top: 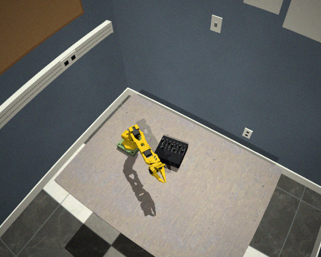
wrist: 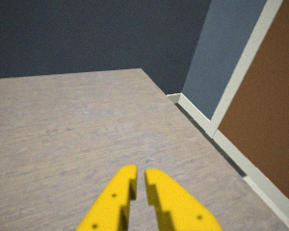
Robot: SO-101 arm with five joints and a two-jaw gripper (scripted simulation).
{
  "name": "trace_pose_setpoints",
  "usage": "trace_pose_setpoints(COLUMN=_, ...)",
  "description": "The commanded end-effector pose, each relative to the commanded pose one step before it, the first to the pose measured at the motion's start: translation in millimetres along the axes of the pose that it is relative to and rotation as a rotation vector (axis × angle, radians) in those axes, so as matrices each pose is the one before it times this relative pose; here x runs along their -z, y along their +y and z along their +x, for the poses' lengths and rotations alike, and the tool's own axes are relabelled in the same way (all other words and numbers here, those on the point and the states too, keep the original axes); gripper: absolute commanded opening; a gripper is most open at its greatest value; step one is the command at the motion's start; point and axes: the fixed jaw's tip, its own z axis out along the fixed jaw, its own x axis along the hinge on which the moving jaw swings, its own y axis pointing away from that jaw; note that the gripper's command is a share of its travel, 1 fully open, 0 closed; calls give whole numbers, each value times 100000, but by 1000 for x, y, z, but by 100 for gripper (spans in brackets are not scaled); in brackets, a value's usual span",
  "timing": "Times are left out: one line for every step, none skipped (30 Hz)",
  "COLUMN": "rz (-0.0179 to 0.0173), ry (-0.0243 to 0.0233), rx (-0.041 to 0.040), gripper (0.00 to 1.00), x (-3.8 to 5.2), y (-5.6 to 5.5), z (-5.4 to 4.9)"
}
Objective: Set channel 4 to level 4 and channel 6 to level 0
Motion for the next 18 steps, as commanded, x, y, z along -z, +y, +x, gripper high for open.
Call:
trace_pose_setpoints(rz=-2947, ry=3232, rx=9797, gripper=0, x=5150, y=8791, z=3038)
trace_pose_setpoints(rz=-635, ry=580, rx=2755, gripper=0, x=729, y=1832, z=337)
trace_pose_setpoints(rz=-667, ry=577, rx=2827, gripper=0, x=755, y=1878, z=308)
trace_pose_setpoints(rz=-698, ry=571, rx=2898, gripper=0, x=782, y=1923, z=268)
trace_pose_setpoints(rz=-731, ry=565, rx=2969, gripper=0, x=809, y=1967, z=233)
trace_pose_setpoints(rz=-763, ry=554, rx=3039, gripper=0, x=836, y=2009, z=188)
trace_pose_setpoints(rz=-795, ry=544, rx=3109, gripper=0, x=862, y=2050, z=146)
trace_pose_setpoints(rz=-828, ry=529, rx=3178, gripper=0, x=890, y=2088, z=95)
trace_pose_setpoints(rz=-860, ry=515, rx=3247, gripper=0, x=917, y=2125, z=48)
trace_pose_setpoints(rz=-892, ry=496, rx=3314, gripper=0, x=945, y=2159, z=-9)
trace_pose_setpoints(rz=0, ry=0, rx=0, gripper=0, x=0, y=0, z=0)
trace_pose_setpoints(rz=0, ry=0, rx=0, gripper=0, x=0, y=0, z=0)
trace_pose_setpoints(rz=-924, ry=477, rx=3381, gripper=0, x=971, y=2190, z=-62)
trace_pose_setpoints(rz=-955, ry=454, rx=3447, gripper=0, x=999, y=2219, z=-124)
trace_pose_setpoints(rz=-986, ry=430, rx=3512, gripper=0, x=1025, y=2245, z=-182)
trace_pose_setpoints(rz=-1016, ry=403, rx=3576, gripper=0, x=1053, y=2268, z=-249)
trace_pose_setpoints(rz=-1045, ry=375, rx=3640, gripper=0, x=1078, y=2289, z=-312)
trace_pose_setpoints(rz=-1073, ry=343, rx=3702, gripper=0, x=1105, y=2305, z=-384)
